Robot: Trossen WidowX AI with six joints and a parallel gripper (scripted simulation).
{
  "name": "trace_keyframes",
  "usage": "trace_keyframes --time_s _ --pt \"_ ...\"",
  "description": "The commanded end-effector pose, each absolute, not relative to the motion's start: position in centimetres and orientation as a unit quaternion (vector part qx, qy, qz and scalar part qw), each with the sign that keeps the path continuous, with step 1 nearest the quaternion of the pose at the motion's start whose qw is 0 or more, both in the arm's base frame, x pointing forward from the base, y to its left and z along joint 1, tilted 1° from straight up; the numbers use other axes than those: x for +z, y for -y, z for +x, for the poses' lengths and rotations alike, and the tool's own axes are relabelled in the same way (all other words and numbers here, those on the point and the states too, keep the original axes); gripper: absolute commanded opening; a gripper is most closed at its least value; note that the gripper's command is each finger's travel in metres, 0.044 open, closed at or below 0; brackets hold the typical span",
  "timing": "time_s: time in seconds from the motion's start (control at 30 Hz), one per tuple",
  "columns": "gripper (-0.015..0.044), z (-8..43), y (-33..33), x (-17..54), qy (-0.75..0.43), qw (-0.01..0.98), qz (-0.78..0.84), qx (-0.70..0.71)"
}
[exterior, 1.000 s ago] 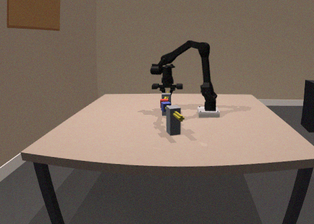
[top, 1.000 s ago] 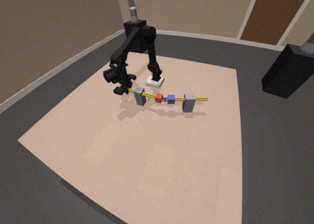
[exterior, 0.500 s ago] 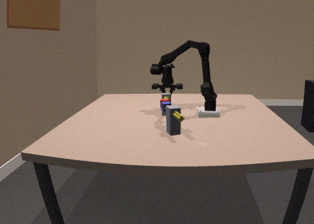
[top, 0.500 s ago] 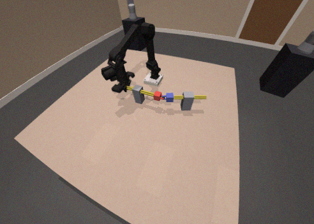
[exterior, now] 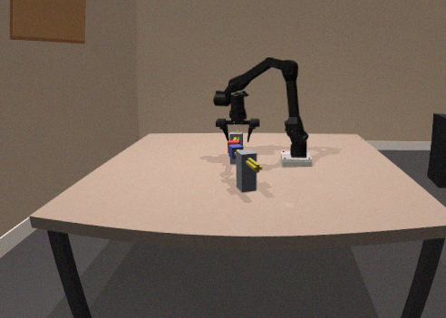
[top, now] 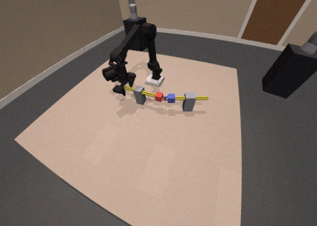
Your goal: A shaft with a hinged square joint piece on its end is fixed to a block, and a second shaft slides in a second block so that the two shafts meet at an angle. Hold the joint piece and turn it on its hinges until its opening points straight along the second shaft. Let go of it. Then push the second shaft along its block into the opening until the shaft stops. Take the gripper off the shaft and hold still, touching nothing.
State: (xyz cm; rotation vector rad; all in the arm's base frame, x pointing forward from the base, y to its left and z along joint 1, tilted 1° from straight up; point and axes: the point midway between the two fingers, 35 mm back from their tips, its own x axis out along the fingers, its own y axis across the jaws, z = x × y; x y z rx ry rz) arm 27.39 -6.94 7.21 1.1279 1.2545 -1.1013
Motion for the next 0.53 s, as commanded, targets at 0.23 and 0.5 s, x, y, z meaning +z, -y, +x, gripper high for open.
trace_keyframes --time_s 0.23,0.5 --pt "0.044 27.4 6.9 7.2 -0.527 0.534 0.473 -0.462" --pt "0.044 27.3 7.0 10.2 -0.526 0.535 0.473 -0.462"
